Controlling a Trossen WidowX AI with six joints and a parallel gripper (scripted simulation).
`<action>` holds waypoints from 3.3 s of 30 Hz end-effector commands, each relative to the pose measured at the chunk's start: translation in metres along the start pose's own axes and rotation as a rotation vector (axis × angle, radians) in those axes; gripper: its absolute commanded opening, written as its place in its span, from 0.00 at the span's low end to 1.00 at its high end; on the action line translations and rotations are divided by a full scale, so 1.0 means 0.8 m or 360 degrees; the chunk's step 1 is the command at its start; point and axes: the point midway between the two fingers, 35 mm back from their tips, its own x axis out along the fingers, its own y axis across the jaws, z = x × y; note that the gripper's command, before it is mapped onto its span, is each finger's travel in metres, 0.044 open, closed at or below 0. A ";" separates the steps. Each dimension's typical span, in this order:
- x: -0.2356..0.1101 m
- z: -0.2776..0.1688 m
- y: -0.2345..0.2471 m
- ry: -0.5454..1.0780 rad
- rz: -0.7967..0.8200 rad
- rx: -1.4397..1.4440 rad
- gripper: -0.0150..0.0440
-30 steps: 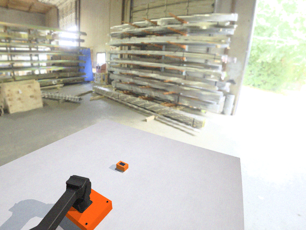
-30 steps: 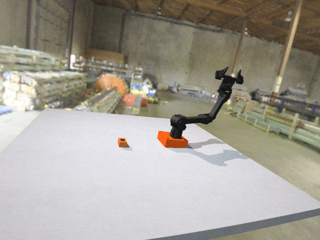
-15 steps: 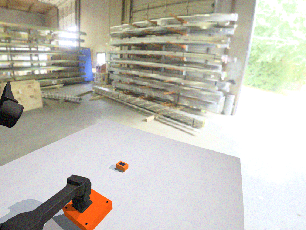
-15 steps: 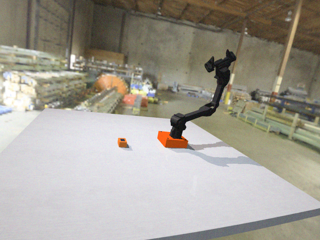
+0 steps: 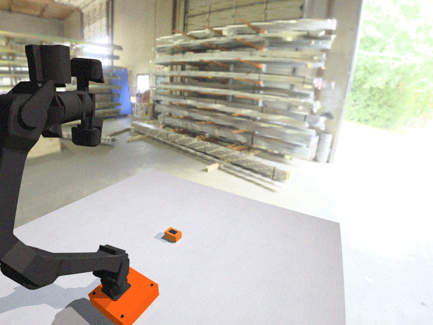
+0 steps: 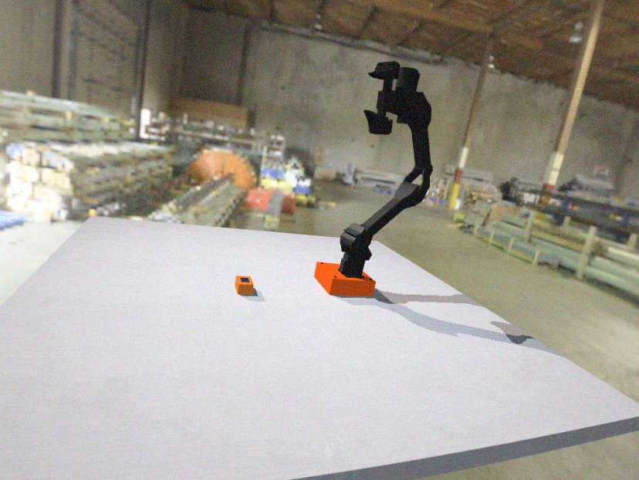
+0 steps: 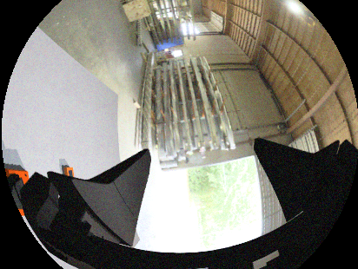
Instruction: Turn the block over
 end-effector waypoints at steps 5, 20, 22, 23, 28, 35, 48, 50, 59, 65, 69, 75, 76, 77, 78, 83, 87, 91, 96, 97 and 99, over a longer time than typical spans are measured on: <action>0.134 -0.076 0.071 0.0314 0.0446 0.0672 1.00; 0.271 -0.194 0.291 0.1245 0.1068 0.1822 1.00; 0.278 -0.209 0.332 0.1444 0.1132 0.1969 1.00; 0.279 -0.216 0.353 0.1549 0.1160 0.2038 1.00; 0.275 -0.240 0.453 0.2102 0.1254 0.2333 1.00; 0.267 -0.245 0.516 0.2511 0.1268 0.2474 1.00; 0.274 -0.248 0.569 0.2510 0.1268 0.2474 1.00; 0.275 -0.249 0.579 0.2510 0.1268 0.2474 1.00; 0.275 -0.250 0.590 0.2510 0.1268 0.2474 1.00; 0.276 -0.251 0.602 0.2510 0.1268 0.2474 1.00; 0.276 -0.252 0.610 0.2510 0.1268 0.2474 1.00; 0.276 -0.252 0.619 0.2510 0.1269 0.2474 1.00; 0.276 -0.252 0.619 0.2510 0.1269 0.2474 0.96; 0.276 -0.252 0.619 0.2510 0.1269 0.2474 0.91; 0.276 -0.252 0.619 0.2510 0.1269 0.2474 0.87; 0.276 -0.252 0.619 0.2510 0.1269 0.2474 0.71; 0.276 -0.252 0.619 0.2510 0.1269 0.2474 0.67; 0.276 -0.252 0.619 0.2510 0.1269 0.2474 0.62; 0.276 -0.252 0.619 0.2510 0.1269 0.2474 0.56; 0.276 -0.252 0.619 0.2510 0.1269 0.2474 0.55; 0.276 -0.252 0.619 0.2510 0.1269 0.2474 0.53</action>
